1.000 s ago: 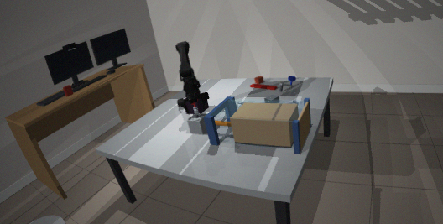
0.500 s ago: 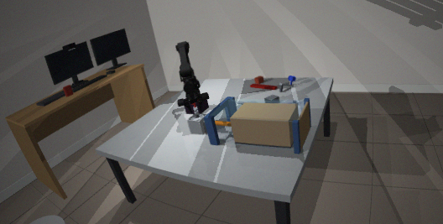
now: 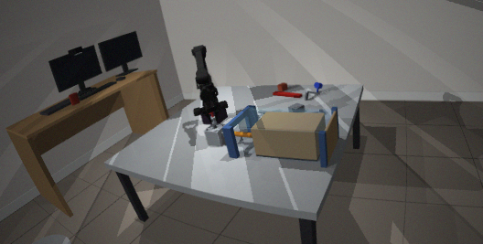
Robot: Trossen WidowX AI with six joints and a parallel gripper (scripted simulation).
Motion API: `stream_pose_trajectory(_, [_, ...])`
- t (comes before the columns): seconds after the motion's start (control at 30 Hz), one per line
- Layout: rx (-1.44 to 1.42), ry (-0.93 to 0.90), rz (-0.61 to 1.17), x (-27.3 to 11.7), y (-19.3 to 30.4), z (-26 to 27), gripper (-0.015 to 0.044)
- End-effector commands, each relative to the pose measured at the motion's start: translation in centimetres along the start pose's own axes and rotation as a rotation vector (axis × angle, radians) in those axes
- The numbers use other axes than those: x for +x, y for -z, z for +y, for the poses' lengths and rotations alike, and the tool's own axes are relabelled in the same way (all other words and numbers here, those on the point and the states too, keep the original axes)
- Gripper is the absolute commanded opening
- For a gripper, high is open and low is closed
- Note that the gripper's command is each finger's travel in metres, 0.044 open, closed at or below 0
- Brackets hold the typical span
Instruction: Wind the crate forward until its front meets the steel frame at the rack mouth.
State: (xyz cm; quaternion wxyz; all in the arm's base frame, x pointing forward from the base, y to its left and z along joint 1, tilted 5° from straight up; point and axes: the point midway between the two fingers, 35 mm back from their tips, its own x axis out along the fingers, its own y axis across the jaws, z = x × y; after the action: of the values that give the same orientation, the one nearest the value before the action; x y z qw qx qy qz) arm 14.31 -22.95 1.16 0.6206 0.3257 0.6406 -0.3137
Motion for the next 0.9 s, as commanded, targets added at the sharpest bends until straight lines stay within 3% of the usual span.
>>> stream_pose_trajectory(0.0, [-0.001,0.0,0.002,0.0,0.05,0.0,0.0])
stream_pose_trajectory(0.87, [-0.001,-0.062,0.05,-0.12,-0.44,-0.42,0.0])
